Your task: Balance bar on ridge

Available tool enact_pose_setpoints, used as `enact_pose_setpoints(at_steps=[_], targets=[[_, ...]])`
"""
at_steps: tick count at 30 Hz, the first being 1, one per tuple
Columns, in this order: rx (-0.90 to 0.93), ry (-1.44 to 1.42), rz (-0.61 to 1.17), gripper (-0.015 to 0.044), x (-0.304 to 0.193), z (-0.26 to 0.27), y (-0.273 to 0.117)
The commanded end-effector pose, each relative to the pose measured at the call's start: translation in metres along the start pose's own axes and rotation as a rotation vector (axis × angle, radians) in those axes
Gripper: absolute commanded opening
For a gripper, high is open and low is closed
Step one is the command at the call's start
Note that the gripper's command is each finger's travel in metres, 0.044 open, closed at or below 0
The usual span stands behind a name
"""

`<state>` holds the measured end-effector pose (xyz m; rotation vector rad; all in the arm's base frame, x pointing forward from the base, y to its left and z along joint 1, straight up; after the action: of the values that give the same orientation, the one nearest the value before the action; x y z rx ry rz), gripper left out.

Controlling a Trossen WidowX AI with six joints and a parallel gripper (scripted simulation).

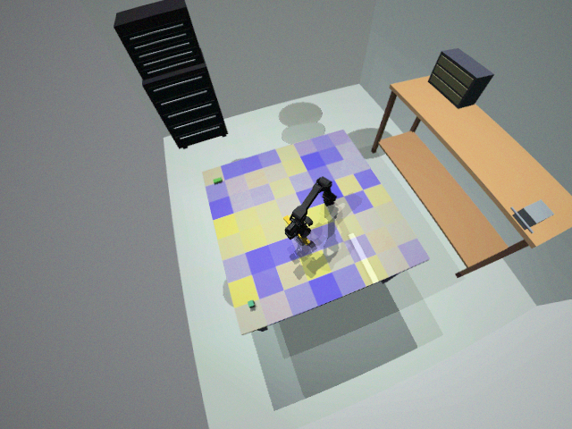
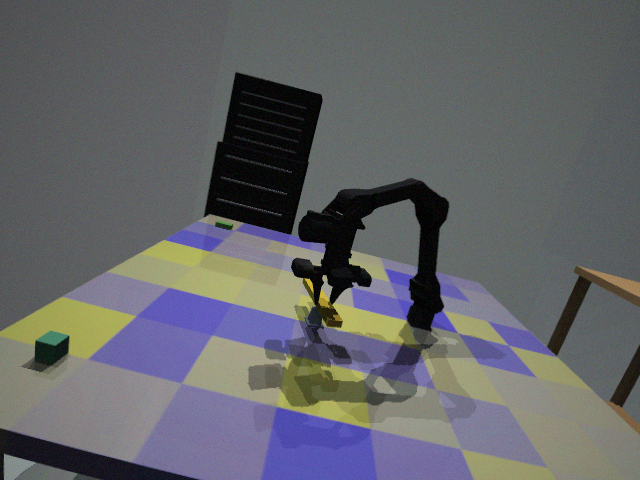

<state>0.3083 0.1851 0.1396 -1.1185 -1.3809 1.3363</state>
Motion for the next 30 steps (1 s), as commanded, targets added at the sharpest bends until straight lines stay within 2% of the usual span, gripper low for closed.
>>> enact_pose_setpoints(at_steps=[1,30], targets=[[0.000,0.001,-0.002,0.0000,-0.0003,0.0003,0.0061],[0.000,0.001,-0.002,0.0000,-0.0005,0.0004,0.0092]])
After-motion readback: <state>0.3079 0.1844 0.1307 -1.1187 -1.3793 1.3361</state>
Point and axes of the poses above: the point midway between the two fingers, 35 mm back from their tips, its own y axis out along the fingers, its own z axis across the jaws, x = y × z, the point moved 3 cm from there along -y, back along the fingers, and after that the axes turned 5 degrees about y, right-handed, at the moved point
